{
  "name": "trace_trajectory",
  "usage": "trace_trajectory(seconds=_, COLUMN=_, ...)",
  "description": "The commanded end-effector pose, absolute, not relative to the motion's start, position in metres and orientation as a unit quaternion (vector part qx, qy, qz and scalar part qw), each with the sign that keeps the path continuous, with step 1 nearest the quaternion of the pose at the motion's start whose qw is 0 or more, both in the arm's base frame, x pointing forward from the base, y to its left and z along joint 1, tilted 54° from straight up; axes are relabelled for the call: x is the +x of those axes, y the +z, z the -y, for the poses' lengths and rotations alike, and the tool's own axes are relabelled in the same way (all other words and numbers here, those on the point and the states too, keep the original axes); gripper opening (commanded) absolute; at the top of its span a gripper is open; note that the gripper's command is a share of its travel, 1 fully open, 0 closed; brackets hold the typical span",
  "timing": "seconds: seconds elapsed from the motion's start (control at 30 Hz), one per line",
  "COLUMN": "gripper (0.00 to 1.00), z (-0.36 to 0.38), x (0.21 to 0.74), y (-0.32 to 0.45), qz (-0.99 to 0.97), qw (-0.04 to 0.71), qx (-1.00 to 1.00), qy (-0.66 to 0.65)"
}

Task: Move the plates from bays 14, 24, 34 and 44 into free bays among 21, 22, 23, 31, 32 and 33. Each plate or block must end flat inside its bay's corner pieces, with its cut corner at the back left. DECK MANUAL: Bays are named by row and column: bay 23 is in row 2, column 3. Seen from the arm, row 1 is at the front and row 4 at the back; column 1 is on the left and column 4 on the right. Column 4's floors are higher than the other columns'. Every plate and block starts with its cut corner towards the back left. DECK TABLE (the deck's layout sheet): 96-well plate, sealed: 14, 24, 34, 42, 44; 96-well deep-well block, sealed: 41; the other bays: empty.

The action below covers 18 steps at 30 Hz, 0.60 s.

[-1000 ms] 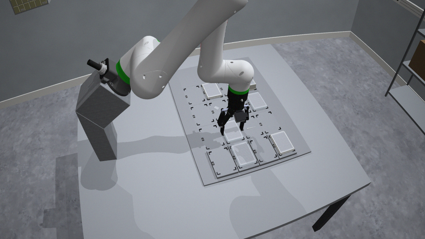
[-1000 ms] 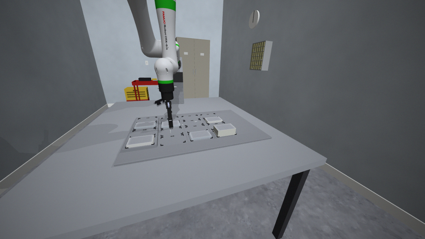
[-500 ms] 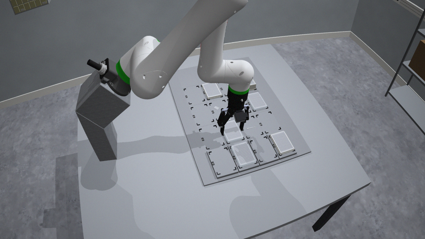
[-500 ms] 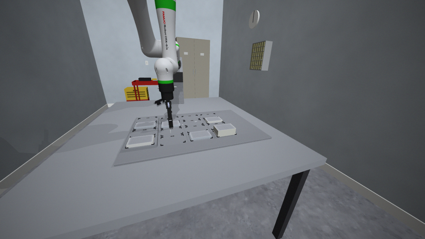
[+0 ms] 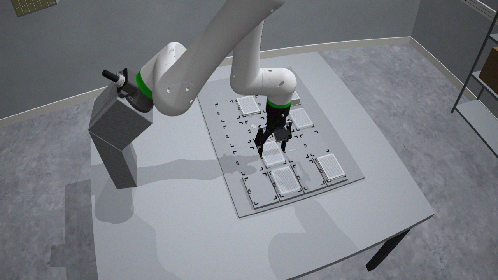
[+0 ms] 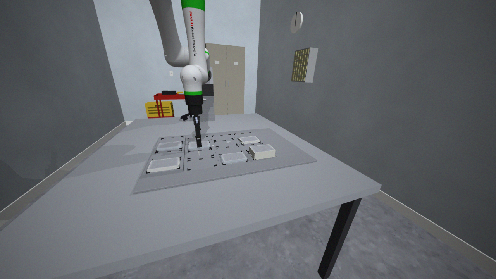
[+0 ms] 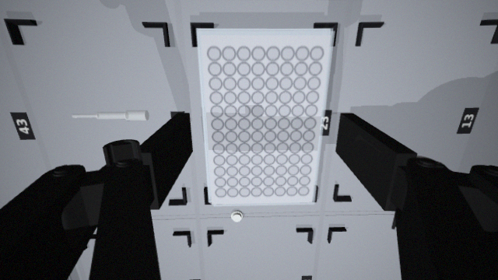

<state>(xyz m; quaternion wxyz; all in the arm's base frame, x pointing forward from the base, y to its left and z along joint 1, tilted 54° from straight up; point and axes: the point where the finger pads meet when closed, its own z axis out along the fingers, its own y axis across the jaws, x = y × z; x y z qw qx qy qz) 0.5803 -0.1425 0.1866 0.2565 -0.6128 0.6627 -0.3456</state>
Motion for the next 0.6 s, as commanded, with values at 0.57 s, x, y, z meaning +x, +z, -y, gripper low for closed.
trace_trajectory(seconds=0.57, gripper=0.7, z=0.139, x=0.562, y=0.201, qz=-0.657, qw=0.265, qx=-0.604, qy=-0.366)
